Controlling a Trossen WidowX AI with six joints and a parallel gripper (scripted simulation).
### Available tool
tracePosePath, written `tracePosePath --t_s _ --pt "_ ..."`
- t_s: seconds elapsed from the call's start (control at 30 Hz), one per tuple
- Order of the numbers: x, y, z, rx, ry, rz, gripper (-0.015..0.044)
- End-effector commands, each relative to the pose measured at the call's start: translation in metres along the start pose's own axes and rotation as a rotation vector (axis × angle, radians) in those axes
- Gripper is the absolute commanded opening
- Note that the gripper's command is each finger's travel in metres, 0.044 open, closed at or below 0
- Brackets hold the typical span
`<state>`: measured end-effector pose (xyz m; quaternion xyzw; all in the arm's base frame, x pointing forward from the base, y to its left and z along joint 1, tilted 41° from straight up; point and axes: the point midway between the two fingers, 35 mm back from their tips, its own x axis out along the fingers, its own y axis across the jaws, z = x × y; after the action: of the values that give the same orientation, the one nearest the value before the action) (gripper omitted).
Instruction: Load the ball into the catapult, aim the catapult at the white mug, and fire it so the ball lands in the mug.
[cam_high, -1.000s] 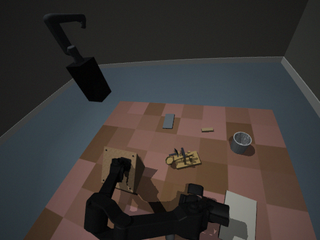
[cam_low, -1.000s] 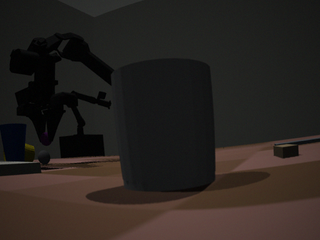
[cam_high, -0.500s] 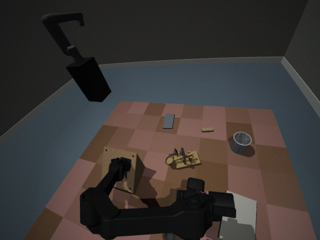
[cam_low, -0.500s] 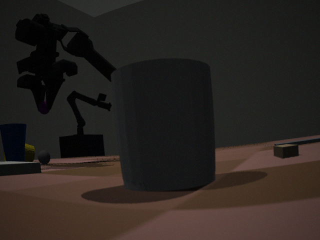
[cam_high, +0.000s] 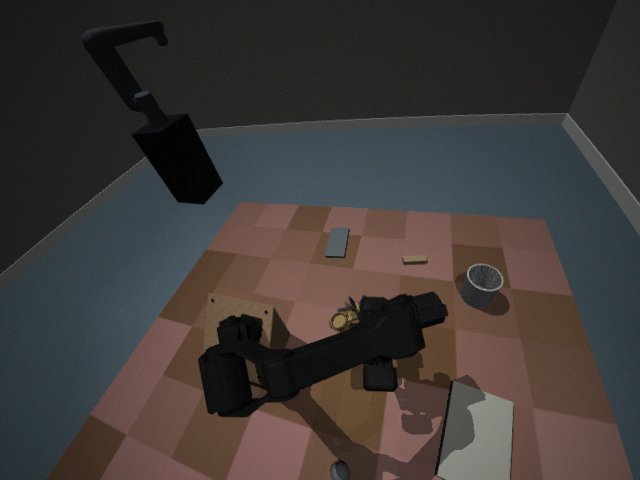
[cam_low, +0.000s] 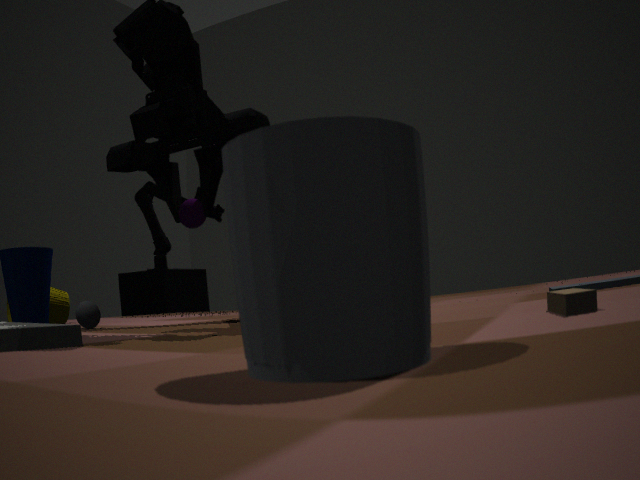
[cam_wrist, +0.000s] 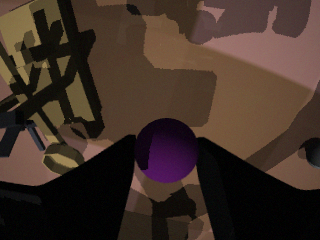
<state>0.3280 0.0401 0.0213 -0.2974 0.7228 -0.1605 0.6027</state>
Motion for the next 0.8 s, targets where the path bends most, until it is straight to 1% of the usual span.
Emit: tracePosePath --t_s 0.0,0.23,0.43,0.6,0.77 --pt "0.009 0.034 -0.015 -0.053 0.054 -0.004 0.0" --pt "0.026 0.084 -0.047 -0.138 0.143 -0.04 0.0" --pt "0.04 0.115 -0.08 -0.196 0.219 -0.093 0.0" --pt "0.043 0.117 -0.084 -0.202 0.227 -0.1 0.0" --pt "0.057 0.117 -0.082 -0.202 0.227 -0.101 0.0"
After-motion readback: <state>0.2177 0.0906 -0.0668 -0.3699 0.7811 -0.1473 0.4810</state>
